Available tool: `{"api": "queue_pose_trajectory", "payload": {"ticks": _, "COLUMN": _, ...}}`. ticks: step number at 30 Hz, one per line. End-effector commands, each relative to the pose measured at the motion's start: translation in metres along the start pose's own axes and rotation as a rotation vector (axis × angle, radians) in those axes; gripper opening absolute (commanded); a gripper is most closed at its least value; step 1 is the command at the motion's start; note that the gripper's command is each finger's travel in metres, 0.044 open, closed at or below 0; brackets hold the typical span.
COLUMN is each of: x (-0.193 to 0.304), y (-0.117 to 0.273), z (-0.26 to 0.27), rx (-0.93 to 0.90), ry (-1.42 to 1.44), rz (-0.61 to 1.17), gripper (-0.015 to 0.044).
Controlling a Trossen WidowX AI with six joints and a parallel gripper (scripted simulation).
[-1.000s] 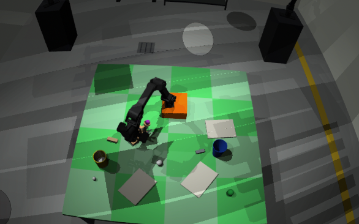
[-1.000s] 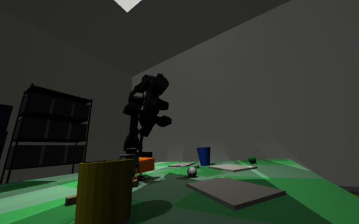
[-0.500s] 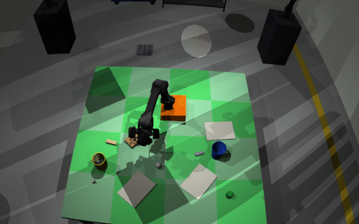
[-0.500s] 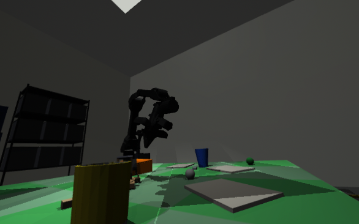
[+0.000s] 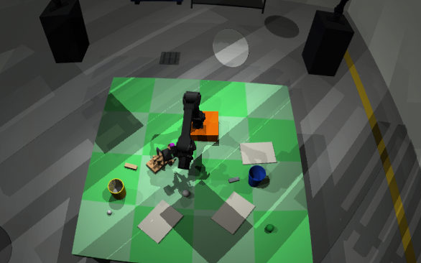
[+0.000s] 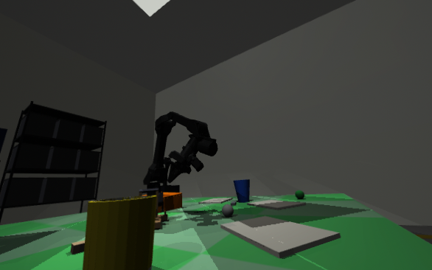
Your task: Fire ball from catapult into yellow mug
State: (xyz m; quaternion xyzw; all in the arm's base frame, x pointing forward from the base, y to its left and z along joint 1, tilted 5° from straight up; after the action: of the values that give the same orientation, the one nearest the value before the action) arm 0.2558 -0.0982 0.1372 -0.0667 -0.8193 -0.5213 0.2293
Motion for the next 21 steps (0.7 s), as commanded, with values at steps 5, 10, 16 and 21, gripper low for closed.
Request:
{"api": "queue_pose_trajectory", "payload": {"ticks": 5, "x": 0.02, "y": -0.008, "z": 0.025, "rx": 0.071, "ry": 0.225, "rz": 0.119, "gripper": 0.0}}
{"api": "queue_pose_trajectory", "payload": {"ticks": 10, "x": 0.026, "y": -0.011, "z": 0.031, "rx": 0.095, "ry": 0.298, "rz": 0.158, "gripper": 0.0}}
{"api": "queue_pose_trajectory", "payload": {"ticks": 16, "x": 0.024, "y": -0.013, "z": 0.032, "rx": 0.095, "ry": 0.298, "rz": 0.158, "gripper": 0.0}}
{"api": "queue_pose_trajectory", "payload": {"ticks": 21, "x": 0.019, "y": -0.02, "z": 0.034, "rx": 0.095, "ry": 0.298, "rz": 0.158, "gripper": 0.0}}
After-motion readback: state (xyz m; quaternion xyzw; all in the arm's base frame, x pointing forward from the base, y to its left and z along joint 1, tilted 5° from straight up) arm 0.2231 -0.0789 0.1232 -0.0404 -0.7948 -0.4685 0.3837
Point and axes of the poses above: the point midway between the two fingers, 35 mm back from their tips, its own y axis back along the fingers, its own z axis across the jaws, x = y × z, the point moved 3 cm from there along y, back along the fingers, and after that the axes turned 13 degrees about -y, right-handed, at the moved point
